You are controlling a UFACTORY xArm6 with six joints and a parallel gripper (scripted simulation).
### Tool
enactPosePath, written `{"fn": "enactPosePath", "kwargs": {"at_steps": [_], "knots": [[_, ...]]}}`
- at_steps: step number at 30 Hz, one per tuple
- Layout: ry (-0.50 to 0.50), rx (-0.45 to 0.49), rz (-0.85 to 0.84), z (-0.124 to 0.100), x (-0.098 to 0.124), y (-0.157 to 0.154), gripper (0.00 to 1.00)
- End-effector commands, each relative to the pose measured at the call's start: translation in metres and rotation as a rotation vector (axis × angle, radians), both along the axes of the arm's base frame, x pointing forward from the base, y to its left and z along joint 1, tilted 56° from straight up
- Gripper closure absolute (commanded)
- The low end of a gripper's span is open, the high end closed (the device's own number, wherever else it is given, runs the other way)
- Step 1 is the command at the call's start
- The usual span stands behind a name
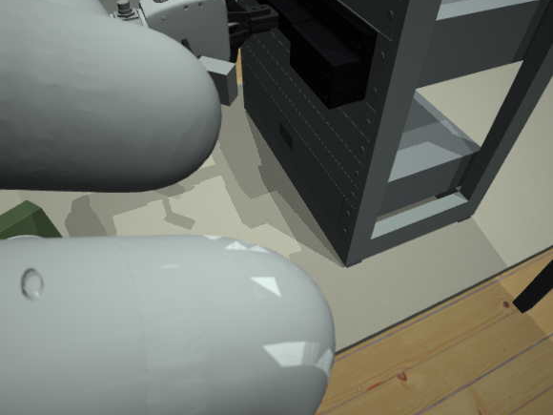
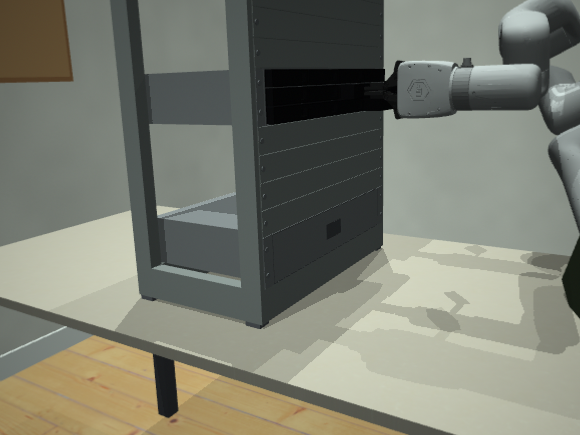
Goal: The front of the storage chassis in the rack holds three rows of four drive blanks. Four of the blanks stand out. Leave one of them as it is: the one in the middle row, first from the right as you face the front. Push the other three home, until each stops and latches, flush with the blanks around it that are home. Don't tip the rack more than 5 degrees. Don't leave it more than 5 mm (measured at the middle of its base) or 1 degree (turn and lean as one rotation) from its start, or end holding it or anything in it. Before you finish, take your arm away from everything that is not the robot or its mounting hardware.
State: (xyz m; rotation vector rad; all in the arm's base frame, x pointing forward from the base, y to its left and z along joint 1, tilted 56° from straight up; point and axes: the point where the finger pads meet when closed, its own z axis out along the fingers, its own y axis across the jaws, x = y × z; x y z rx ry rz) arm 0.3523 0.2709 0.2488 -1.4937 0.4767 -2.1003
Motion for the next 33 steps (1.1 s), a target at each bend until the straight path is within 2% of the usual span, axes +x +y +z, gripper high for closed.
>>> {"fn": "enactPosePath", "kwargs": {"at_steps": [1, 33], "knots": [[-0.001, 0.003, 0.001, 0.001, 0.0, 0.001, 1.0], [-0.001, 0.003, 0.001, 0.007, 0.019, 0.001, 1.0]]}}
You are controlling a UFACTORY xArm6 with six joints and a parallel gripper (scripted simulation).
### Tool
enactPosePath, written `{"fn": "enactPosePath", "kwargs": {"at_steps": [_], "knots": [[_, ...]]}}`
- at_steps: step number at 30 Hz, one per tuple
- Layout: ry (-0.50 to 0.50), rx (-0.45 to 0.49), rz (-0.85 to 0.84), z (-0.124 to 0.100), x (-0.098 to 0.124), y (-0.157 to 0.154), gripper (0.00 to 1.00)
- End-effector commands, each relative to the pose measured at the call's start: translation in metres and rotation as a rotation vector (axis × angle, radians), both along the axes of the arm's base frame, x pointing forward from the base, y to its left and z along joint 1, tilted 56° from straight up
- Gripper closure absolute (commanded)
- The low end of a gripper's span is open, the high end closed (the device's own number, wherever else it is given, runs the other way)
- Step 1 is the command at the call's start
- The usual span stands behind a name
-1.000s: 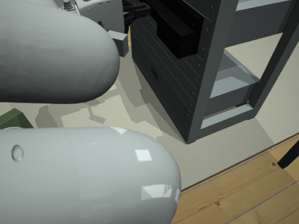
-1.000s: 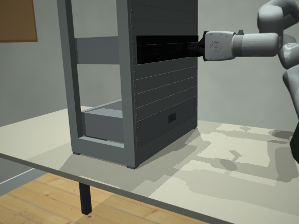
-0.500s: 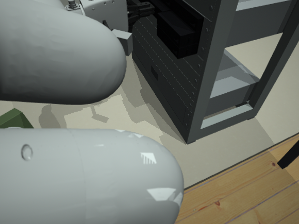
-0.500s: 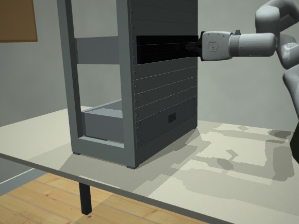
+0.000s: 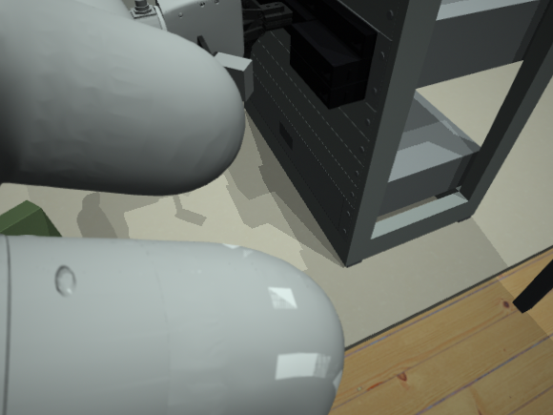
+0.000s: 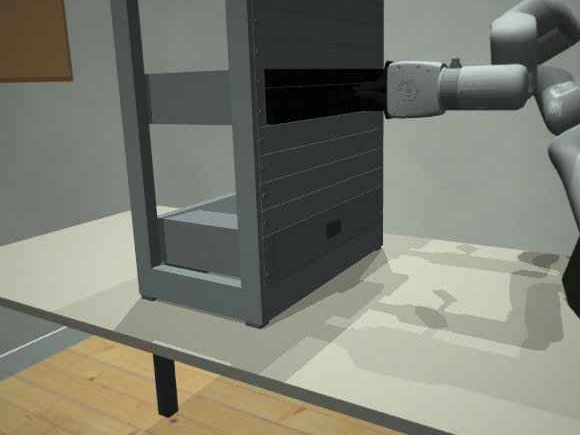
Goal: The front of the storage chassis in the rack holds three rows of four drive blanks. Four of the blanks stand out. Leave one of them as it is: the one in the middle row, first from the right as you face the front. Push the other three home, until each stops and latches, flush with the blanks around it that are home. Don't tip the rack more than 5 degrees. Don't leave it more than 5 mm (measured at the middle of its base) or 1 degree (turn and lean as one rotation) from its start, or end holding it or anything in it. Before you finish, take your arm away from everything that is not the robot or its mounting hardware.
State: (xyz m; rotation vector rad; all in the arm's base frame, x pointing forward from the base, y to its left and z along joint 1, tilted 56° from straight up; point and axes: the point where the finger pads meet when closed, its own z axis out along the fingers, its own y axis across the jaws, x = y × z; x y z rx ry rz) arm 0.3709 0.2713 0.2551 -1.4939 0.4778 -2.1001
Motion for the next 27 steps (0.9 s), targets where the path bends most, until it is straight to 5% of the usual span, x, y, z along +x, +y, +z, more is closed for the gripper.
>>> {"fn": "enactPosePath", "kwargs": {"at_steps": [1, 27], "knots": [[-0.001, 0.002, 0.001, 0.0011, 0.0006, 0.001, 1.0], [-0.001, 0.002, 0.001, 0.0029, 0.005, 0.001, 1.0]]}}
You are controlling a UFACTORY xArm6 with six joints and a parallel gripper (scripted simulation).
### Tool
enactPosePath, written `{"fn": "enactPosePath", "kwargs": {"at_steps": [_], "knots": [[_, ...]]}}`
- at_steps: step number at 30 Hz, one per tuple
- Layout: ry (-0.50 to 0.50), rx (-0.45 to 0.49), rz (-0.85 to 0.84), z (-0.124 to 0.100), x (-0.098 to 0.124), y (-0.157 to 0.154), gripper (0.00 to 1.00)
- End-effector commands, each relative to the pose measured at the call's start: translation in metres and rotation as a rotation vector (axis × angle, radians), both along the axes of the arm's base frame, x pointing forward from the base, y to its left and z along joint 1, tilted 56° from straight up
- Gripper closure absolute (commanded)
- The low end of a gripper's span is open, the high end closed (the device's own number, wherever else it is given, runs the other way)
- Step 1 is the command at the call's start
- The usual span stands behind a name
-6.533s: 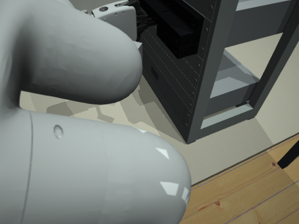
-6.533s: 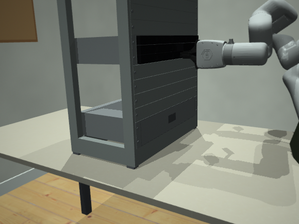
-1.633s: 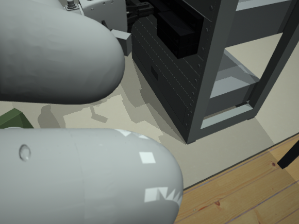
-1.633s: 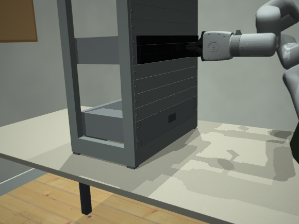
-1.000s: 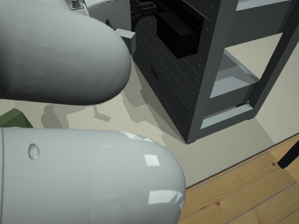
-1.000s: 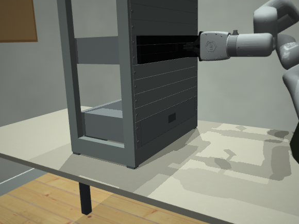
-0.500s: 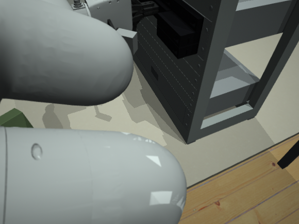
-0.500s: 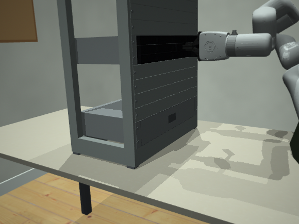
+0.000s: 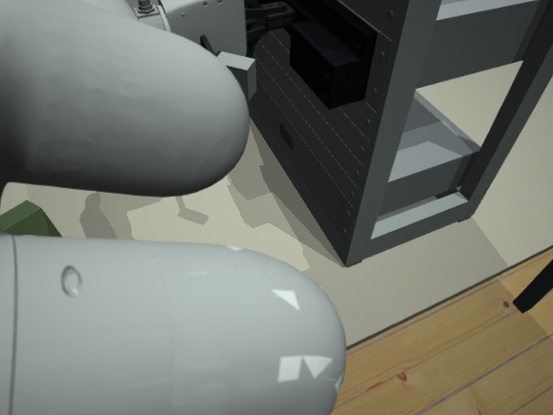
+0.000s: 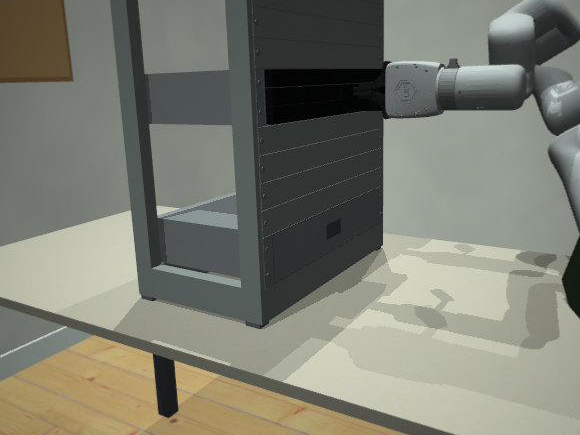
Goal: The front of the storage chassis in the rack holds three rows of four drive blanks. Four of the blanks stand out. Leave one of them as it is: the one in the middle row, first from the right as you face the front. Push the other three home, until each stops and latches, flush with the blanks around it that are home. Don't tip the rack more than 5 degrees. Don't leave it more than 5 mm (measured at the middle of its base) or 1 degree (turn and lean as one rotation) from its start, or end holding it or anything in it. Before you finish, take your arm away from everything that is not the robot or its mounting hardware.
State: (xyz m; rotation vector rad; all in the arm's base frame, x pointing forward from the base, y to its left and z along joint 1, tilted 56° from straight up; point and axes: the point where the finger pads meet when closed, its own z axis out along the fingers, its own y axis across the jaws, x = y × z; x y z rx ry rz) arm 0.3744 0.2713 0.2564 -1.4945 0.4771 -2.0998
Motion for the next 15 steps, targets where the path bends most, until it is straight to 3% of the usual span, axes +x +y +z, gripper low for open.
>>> {"fn": "enactPosePath", "kwargs": {"at_steps": [1, 15], "knots": [[-0.002, 0.003, 0.001, 0.0019, 0.002, 0.0009, 1.0], [-0.002, 0.003, 0.001, 0.0023, 0.0032, 0.0009, 1.0]]}}
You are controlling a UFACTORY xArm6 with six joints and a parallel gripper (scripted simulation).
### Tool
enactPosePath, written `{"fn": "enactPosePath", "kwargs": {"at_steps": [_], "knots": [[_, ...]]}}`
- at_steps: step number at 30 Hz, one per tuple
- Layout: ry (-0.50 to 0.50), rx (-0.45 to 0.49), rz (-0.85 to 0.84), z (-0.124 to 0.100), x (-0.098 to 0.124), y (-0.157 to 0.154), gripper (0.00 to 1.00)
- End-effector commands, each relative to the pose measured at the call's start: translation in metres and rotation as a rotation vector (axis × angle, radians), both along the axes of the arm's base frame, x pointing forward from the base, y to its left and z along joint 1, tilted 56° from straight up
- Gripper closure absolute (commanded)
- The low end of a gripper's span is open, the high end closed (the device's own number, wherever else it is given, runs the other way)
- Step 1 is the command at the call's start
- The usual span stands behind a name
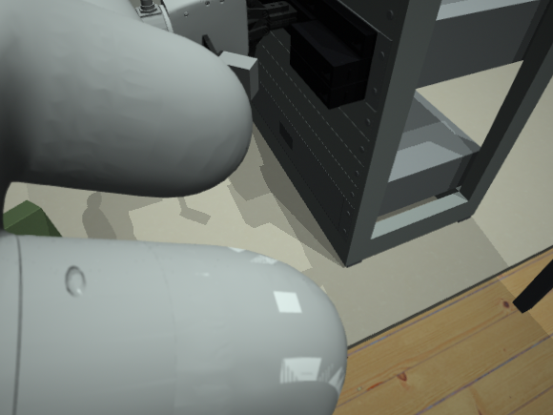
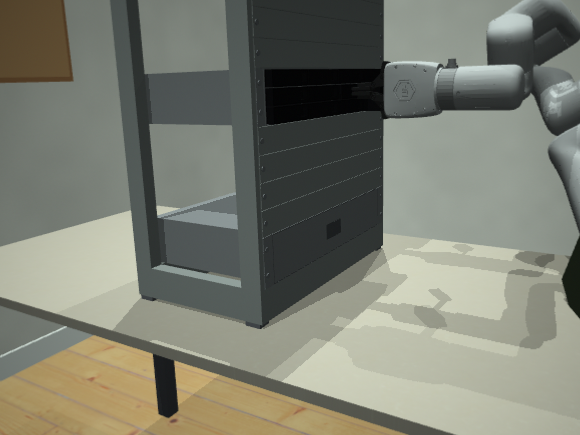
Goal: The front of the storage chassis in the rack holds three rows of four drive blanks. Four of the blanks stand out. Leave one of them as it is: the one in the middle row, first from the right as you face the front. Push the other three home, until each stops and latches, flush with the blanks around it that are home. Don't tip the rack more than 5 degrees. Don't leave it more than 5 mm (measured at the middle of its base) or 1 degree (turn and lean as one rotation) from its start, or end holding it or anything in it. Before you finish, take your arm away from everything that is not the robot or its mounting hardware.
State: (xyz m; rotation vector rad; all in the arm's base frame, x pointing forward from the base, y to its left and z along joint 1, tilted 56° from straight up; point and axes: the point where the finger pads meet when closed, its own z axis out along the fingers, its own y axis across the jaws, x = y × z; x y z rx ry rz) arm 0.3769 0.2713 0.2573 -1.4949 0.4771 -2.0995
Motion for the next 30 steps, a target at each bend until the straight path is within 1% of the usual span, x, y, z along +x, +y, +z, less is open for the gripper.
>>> {"fn": "enactPosePath", "kwargs": {"at_steps": [1, 30], "knots": [[-0.002, 0.003, 0.001, 0.0017, 0.0013, 0.0009, 1.0], [-0.002, 0.003, 0.001, 0.0034, 0.0057, 0.0008, 1.0]]}}
